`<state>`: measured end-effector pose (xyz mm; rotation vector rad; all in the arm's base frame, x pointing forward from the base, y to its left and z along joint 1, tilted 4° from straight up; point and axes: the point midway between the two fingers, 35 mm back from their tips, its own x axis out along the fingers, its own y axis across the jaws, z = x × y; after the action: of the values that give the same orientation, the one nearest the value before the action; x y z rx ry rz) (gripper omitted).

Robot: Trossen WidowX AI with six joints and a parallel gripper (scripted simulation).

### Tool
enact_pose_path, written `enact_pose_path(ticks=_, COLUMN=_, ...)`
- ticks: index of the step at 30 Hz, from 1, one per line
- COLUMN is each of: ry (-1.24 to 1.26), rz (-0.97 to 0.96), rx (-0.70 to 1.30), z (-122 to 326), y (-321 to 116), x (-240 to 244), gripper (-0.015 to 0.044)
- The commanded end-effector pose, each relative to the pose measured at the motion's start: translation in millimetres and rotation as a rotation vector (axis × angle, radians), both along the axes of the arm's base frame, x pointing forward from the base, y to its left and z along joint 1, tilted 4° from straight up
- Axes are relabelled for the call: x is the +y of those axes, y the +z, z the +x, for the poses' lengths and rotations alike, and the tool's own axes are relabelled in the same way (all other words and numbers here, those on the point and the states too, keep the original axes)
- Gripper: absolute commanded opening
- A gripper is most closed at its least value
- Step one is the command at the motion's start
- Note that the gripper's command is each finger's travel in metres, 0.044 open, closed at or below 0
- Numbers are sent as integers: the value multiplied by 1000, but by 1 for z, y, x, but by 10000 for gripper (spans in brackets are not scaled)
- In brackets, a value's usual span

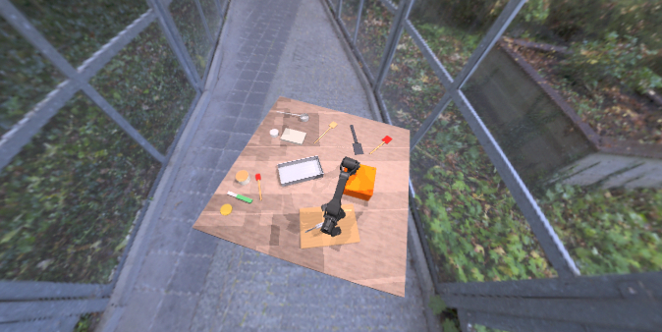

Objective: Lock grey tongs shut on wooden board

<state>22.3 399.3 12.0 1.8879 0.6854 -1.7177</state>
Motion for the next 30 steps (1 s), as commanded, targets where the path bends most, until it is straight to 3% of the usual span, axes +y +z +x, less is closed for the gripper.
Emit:
enact_pose_path(ticks=1, ry=3, rz=3, rx=5, z=0, y=-6, x=0, gripper=-150)
enact_pose_path(ticks=7, ry=3, rz=3, rx=5, z=0, y=-9, x=0, gripper=-150)
enact_pose_path(ticks=30, ry=0, rz=-2, rx=0, z=1, y=-8, x=-1, gripper=440)
